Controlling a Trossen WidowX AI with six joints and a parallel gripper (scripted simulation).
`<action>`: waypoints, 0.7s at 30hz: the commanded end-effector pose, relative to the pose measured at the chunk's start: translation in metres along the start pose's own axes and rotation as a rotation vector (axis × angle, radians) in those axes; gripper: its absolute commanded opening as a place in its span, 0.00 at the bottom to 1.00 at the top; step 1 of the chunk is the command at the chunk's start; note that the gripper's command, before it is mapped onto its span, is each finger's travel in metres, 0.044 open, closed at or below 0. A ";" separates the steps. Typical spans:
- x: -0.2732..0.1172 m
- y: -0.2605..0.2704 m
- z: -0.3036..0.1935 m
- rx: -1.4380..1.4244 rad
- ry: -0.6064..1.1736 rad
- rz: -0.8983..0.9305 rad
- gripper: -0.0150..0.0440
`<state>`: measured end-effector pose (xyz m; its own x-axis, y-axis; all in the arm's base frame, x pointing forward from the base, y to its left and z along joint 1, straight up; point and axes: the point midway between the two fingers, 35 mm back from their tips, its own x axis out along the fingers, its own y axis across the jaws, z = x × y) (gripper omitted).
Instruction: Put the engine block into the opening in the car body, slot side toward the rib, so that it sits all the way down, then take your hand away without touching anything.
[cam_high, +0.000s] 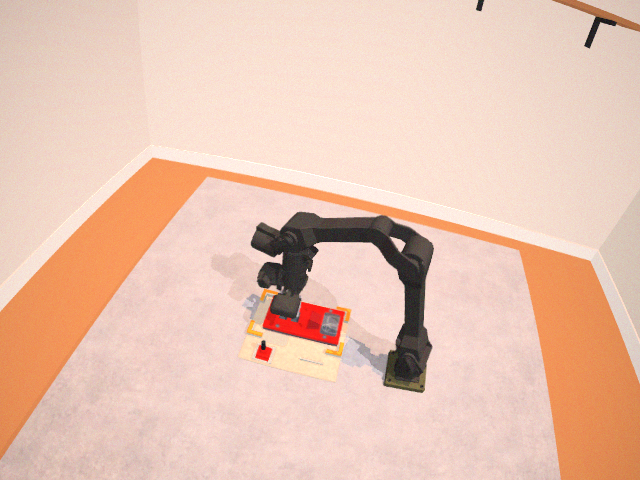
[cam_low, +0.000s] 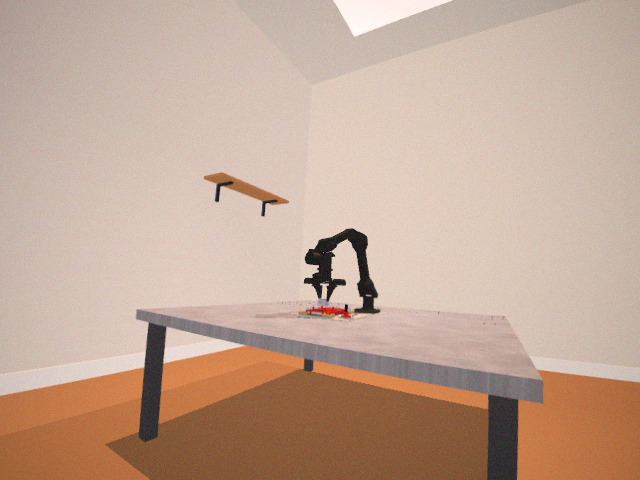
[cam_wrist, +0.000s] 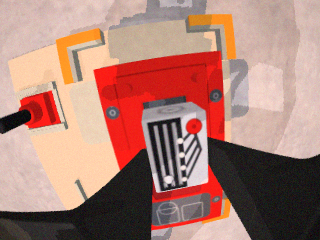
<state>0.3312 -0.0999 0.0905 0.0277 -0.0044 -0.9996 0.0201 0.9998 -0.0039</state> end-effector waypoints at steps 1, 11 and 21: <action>0.001 -0.001 0.000 0.008 0.001 -0.005 0.52; 0.003 -0.001 0.000 0.002 0.001 -0.005 0.52; 0.005 -0.001 -0.001 -0.005 0.001 -0.005 0.52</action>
<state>0.3309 -0.1003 0.0865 0.0287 -0.0047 -0.9996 0.0223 0.9997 -0.0041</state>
